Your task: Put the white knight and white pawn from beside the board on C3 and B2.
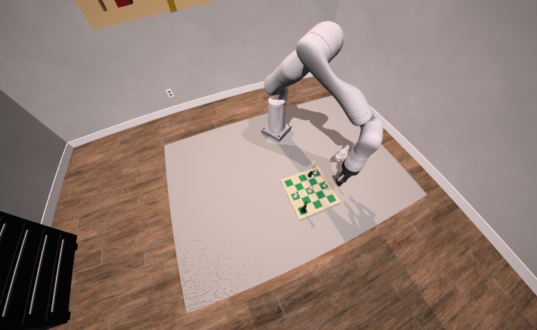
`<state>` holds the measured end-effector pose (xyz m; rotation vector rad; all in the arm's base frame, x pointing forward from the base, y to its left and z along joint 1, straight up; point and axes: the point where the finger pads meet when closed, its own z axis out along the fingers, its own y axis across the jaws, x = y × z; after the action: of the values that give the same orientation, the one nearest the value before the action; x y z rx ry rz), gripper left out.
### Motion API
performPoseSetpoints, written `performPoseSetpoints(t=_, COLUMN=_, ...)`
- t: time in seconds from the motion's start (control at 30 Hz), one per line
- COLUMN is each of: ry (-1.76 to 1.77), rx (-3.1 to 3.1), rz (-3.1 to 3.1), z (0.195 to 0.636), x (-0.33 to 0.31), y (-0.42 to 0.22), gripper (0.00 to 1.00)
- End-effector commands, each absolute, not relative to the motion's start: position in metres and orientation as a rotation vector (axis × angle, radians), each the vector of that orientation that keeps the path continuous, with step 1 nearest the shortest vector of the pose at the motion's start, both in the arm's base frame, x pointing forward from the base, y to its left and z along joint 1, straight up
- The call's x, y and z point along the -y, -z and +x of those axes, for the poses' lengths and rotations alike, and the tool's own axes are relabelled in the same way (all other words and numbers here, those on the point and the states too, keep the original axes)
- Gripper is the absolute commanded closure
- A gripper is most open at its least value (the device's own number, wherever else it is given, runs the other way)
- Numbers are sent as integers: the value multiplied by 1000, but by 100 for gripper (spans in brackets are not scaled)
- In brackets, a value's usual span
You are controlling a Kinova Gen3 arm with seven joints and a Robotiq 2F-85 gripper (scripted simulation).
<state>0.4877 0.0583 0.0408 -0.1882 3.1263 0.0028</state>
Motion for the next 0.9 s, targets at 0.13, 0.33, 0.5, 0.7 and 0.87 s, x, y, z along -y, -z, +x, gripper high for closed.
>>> performPoseSetpoints(t=0.13, ry=-4, rx=-3129, rz=-191, z=487, x=-59, y=-33, gripper=66)
performPoseSetpoints(t=0.33, ry=-4, rx=-3129, rz=-191, z=487, x=-59, y=-29, gripper=66)
performPoseSetpoints(t=0.5, ry=-4, rx=-3129, rz=-191, z=487, x=-59, y=-28, gripper=66)
performPoseSetpoints(t=0.7, ry=-4, rx=-3129, rz=-191, z=487, x=-59, y=-28, gripper=66)
performPoseSetpoints(t=0.87, ry=-4, rx=-3129, rz=-191, z=487, x=-59, y=-28, gripper=66)
